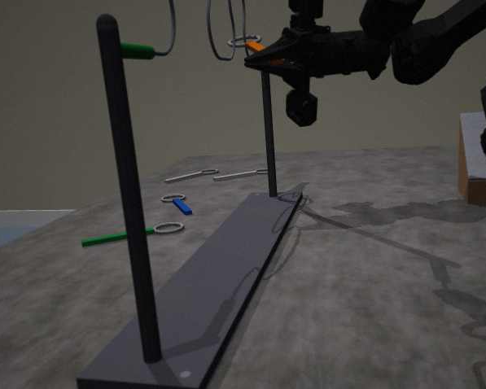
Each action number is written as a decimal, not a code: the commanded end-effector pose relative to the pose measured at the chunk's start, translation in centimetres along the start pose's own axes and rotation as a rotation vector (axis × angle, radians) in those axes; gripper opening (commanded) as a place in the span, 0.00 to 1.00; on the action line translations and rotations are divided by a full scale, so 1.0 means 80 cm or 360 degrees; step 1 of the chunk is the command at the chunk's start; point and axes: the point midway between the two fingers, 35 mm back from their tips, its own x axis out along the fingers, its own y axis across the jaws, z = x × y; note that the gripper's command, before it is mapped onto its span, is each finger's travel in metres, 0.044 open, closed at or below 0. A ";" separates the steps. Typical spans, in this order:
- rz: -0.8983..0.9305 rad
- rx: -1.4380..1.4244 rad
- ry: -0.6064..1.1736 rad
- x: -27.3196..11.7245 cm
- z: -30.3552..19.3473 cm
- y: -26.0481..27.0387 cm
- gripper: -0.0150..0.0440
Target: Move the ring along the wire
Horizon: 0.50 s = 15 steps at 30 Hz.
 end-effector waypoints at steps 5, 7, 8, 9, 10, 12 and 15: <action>-0.0135 -0.0256 -0.0065 0.002 0.005 -0.039 0.00; -0.0174 -0.0338 -0.0081 0.002 0.007 -0.051 0.00; -0.0191 -0.0373 -0.0081 0.002 0.008 -0.055 0.00; -0.0208 -0.0406 -0.0080 0.001 0.009 -0.060 0.00; -0.0225 -0.0440 -0.0077 0.000 0.010 -0.064 0.00; -0.0260 -0.0508 -0.0070 -0.003 0.013 -0.074 0.00; -0.0310 -0.0607 -0.0057 -0.007 0.017 -0.086 0.00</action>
